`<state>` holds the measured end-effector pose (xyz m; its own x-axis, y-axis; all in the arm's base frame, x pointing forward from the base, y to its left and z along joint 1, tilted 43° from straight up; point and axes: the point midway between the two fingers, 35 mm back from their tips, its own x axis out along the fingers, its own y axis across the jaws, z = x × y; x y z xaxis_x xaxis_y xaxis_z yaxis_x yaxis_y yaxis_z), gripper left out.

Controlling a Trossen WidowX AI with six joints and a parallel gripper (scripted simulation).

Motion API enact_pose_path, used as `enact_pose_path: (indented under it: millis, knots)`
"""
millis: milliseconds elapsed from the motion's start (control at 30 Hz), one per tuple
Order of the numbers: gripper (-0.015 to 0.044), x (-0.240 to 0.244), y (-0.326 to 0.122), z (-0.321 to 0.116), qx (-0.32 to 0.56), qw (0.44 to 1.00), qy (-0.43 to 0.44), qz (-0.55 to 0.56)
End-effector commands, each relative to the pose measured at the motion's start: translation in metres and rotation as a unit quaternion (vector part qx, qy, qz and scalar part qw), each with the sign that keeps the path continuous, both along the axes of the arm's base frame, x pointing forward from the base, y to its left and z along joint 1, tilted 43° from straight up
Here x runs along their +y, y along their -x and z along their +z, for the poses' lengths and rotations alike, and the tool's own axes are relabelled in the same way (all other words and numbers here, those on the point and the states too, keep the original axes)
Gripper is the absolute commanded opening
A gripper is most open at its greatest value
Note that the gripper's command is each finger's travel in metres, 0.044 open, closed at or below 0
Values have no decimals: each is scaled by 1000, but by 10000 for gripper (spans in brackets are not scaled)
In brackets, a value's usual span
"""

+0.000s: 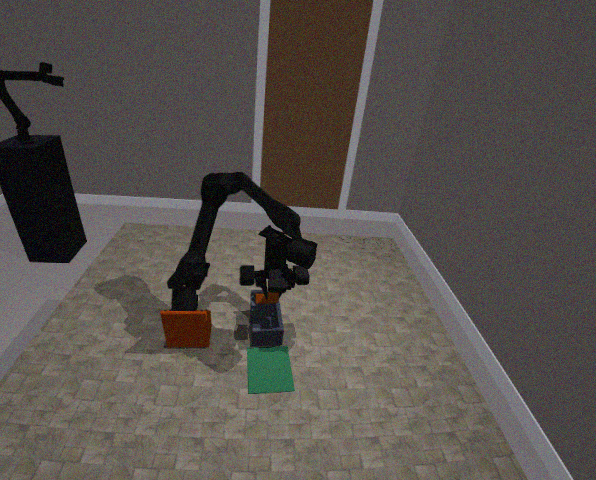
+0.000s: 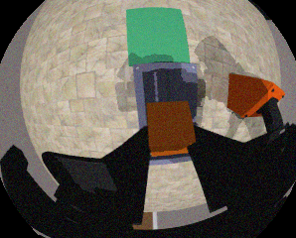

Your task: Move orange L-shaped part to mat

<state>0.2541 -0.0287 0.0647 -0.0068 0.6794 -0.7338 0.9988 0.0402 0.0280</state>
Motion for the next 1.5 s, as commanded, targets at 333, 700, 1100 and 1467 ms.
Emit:
enact_pose_path:
  millis: [333,700,1100,1467]
  knots:
    - [0,-17,-1,17,-3,1000,3,1]
    - [0,-23,-1,15,-3,1000,4,1]
    - [0,-58,1,-21,-3,1000,5,1]
    - [0,-90,3,-50,-4,1000,6,1]
